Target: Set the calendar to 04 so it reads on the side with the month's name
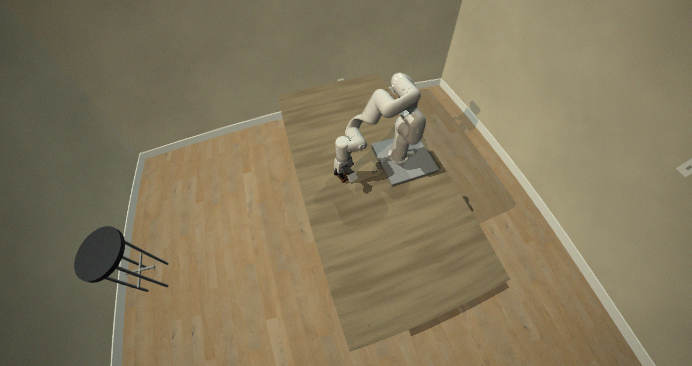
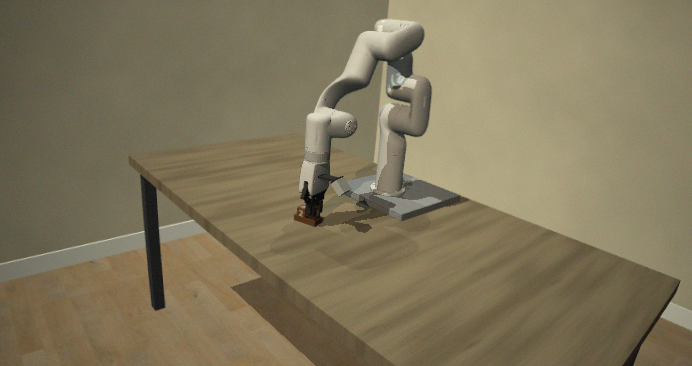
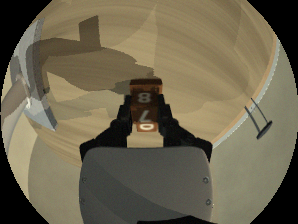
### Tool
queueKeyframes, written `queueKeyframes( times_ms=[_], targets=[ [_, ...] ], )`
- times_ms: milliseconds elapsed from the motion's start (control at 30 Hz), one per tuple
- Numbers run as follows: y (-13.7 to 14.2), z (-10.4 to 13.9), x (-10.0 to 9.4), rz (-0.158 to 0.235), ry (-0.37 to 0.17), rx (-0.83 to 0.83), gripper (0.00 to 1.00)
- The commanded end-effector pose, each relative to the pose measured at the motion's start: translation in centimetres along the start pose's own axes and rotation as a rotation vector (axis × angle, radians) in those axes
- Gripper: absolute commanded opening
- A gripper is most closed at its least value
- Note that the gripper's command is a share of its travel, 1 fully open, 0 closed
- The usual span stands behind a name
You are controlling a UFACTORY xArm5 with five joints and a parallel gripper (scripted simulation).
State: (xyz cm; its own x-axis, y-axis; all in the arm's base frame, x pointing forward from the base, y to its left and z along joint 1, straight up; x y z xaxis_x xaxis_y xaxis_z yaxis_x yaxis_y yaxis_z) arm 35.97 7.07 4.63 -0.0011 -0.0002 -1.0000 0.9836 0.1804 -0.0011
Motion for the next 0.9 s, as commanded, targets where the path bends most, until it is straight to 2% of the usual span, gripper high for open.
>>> queueKeyframes(
  times_ms=[0,867],
  targets=[
    [0.11,0.0,0.0,0.003,0.0,0.0,0.29],
    [0.11,-0.01,0.85,0.003,0.0,0.0,0.29]
  ],
)
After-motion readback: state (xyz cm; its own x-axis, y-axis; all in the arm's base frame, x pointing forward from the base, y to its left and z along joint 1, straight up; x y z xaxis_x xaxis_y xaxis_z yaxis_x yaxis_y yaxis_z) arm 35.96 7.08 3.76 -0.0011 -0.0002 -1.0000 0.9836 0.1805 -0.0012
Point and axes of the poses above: the point where the finger pads meet when closed, its own x axis out along the fingers, its own y axis across the jaws, z = x × y, the point moved 2 cm from there along -x, back along the fingers, and after that the axes turned 13 degrees about x, right-handed, at the moved point
